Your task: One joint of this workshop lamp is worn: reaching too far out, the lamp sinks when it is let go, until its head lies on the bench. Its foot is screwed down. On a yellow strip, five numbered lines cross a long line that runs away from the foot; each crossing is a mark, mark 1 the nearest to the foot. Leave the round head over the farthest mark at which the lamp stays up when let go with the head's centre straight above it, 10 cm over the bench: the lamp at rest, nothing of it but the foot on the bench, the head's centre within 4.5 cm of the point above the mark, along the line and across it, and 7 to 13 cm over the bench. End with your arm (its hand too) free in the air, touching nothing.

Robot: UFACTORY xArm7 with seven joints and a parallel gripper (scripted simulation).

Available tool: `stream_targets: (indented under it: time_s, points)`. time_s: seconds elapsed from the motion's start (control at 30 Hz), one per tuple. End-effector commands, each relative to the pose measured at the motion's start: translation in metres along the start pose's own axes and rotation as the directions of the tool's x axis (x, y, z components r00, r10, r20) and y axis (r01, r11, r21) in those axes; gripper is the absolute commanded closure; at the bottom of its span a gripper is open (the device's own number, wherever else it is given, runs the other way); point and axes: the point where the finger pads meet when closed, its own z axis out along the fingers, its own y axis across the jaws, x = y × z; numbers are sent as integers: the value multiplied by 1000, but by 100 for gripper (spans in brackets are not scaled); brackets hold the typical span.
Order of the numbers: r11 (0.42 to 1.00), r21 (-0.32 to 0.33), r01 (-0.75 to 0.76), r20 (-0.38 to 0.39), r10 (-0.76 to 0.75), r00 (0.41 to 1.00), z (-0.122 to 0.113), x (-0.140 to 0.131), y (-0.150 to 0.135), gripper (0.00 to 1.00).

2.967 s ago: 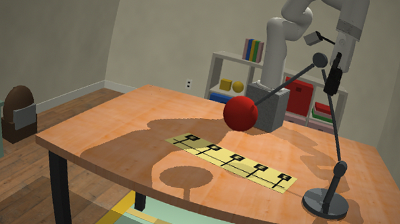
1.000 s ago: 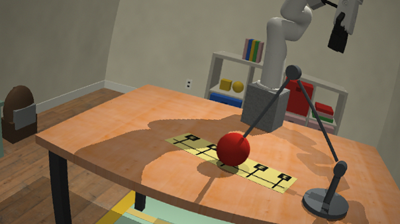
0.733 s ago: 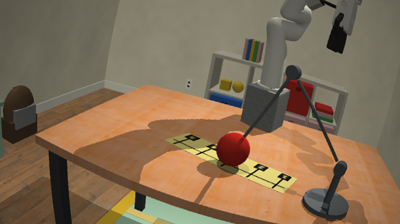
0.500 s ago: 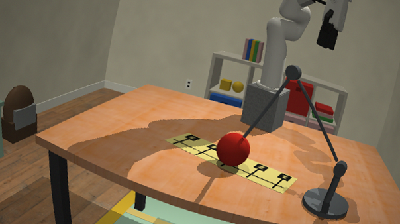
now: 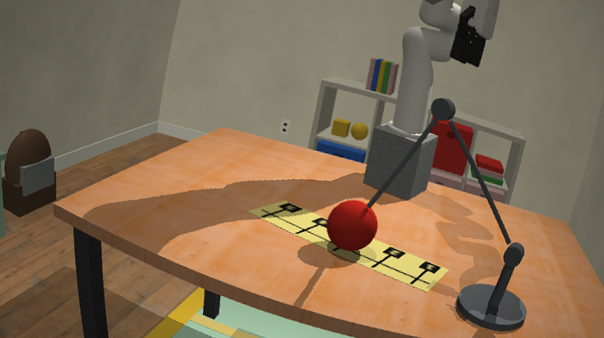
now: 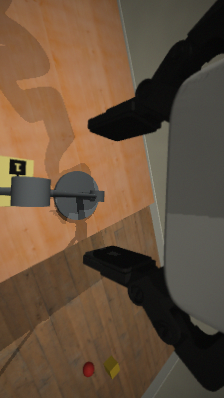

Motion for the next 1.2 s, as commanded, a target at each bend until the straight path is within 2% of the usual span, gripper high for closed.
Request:
stream_targets:
  time_s: [0.0, 1.17]
  points:
    - [1000, 5, -1, 3, 1, 1000, 0, 18, -1, 0]
    - [1000, -1, -1, 2, 1, 1000, 17, 141, 0, 0]
